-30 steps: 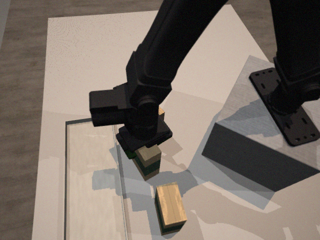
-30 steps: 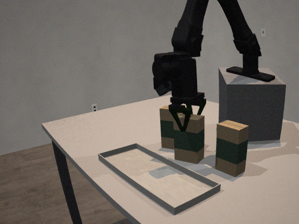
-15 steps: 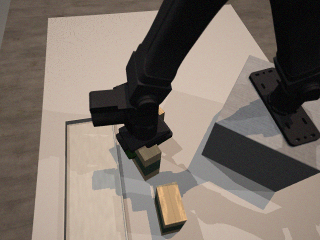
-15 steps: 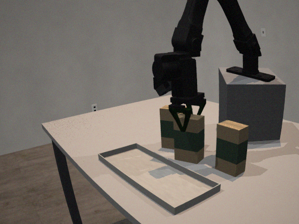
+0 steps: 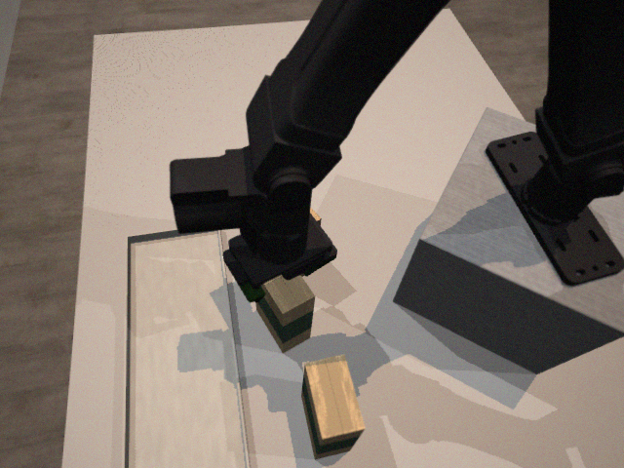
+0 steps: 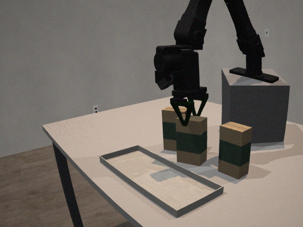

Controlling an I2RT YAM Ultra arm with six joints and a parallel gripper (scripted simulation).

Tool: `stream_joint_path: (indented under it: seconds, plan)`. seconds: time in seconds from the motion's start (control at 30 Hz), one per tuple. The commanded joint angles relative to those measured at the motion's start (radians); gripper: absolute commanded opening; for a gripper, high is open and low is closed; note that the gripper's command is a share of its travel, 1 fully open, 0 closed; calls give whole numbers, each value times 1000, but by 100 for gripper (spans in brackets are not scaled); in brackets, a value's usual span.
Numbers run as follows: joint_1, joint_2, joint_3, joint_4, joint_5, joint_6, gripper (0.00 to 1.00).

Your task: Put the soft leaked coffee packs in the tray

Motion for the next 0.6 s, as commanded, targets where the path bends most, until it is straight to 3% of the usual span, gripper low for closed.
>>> stream_joint_path:
  seconds: [0.0, 0.2, 0.27, 0.3, 0.57]
  plan:
    - [-18, -99, 42, -119, 8, -15, 76]
    - [-31, -200, 92, -271, 4, -28, 76]
    - [-24, -168, 99, -283, 4, -29, 76]
    - [-23, -167, 64, -292, 4, -30, 76]
    - [-7, -195, 89, -285, 6, -8, 76]
